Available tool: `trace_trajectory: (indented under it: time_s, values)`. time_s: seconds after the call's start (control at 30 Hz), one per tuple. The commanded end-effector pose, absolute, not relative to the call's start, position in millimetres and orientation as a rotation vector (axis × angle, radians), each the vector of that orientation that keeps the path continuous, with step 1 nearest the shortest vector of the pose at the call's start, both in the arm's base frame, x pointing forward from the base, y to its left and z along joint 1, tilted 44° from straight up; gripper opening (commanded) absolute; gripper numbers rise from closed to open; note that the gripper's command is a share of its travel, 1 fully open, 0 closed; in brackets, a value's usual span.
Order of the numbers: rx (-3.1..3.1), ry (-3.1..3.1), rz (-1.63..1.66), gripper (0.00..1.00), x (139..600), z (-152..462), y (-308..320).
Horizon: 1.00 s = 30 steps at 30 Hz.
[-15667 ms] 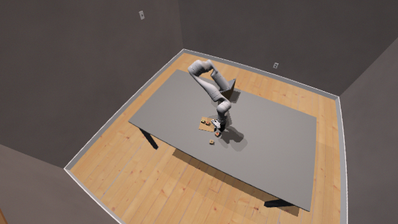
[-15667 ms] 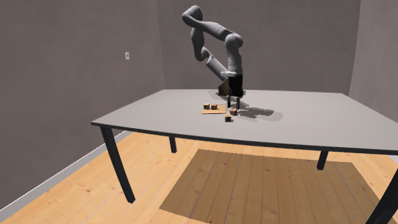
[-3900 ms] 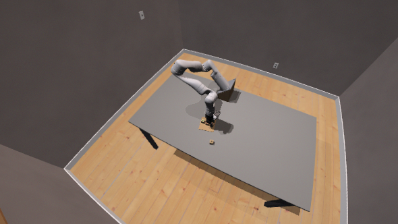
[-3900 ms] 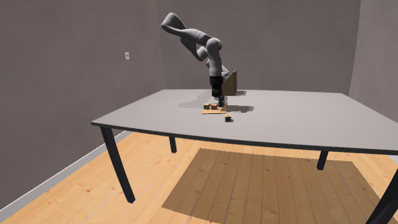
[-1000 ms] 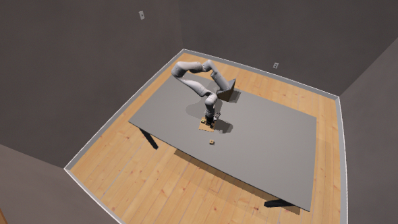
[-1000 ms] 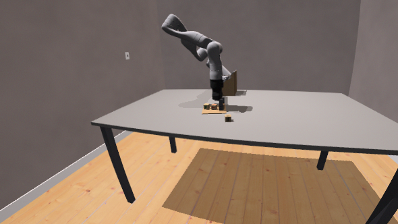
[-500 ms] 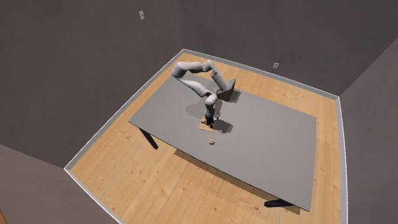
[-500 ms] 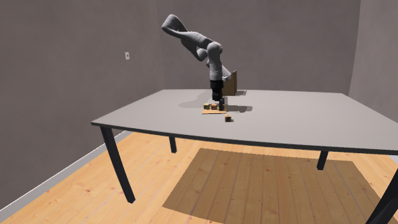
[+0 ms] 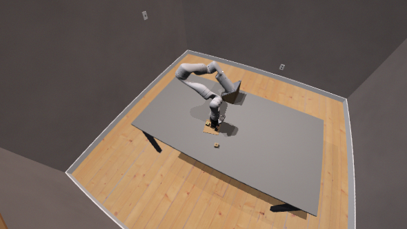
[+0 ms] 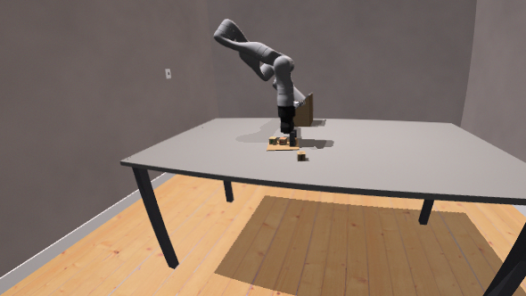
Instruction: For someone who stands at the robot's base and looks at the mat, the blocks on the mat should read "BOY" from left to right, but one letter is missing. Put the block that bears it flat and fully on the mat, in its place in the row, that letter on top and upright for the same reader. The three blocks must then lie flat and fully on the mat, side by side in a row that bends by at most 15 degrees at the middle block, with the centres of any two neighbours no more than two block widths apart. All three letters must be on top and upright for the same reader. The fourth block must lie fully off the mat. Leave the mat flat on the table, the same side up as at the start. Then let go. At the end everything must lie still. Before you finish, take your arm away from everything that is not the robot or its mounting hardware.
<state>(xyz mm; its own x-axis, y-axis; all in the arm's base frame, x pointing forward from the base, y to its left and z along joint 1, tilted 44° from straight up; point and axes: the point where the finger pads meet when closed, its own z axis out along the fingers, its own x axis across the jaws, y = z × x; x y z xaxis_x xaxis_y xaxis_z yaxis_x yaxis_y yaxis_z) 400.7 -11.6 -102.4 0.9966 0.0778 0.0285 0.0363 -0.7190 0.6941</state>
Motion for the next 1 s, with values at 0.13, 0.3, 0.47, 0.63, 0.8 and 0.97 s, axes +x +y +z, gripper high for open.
trace_trajectory:
  time_s: [0.13, 0.3, 0.47, 0.63, 0.8, 0.97]
  values:
    - [2.374, 0.080, 0.073, 0.57, 401.1, -102.1, -10.7]
    - [2.374, 0.080, 0.073, 0.57, 401.1, -102.1, -10.7]
    - [2.374, 0.080, 0.073, 0.57, 401.1, -102.1, -10.7]
    - [2.374, 0.080, 0.073, 0.57, 401.1, -102.1, -10.7]
    - [2.374, 0.080, 0.073, 0.57, 401.1, -102.1, -10.7]
    - [2.374, 0.080, 0.073, 0.63, 401.1, -102.1, -10.7]
